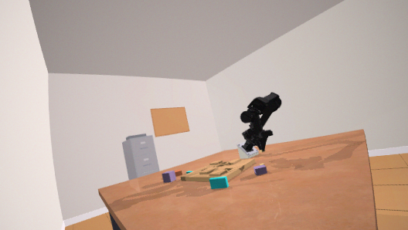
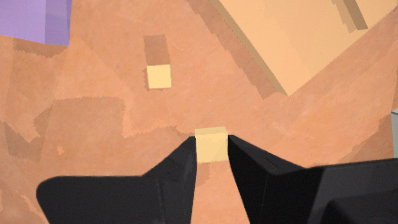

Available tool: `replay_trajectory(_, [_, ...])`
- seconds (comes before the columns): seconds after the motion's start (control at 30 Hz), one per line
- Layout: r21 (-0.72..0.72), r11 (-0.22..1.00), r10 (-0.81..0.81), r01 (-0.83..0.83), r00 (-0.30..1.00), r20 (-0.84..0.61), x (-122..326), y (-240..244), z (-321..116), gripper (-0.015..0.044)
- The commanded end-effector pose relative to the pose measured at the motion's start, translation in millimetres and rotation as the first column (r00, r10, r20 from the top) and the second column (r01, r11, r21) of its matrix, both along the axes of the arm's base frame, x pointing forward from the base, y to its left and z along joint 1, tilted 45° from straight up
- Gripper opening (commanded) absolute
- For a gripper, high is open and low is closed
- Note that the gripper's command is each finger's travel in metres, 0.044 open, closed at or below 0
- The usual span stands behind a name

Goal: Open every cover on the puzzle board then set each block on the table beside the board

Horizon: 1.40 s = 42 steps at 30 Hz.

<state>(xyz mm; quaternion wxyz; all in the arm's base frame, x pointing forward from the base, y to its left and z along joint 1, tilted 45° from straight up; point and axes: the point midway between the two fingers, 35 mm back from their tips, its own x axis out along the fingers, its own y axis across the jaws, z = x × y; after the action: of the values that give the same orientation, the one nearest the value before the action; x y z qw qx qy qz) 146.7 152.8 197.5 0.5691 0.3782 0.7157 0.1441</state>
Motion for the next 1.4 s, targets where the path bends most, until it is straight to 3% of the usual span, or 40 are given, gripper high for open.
replay_trajectory(0.0, [-0.007,1.000,-0.003,0.003,1.000,-0.003,-1.3,3.4,-6.4,0.0080])
replay_trajectory(1.2, [0.015,1.000,0.002,-0.002,1.000,0.006,-11.9,45.5,-39.2,0.0080])
replay_trajectory(1.37, [0.019,1.000,0.008,-0.009,1.000,0.009,-10.9,45.2,-36.0,0.0211])
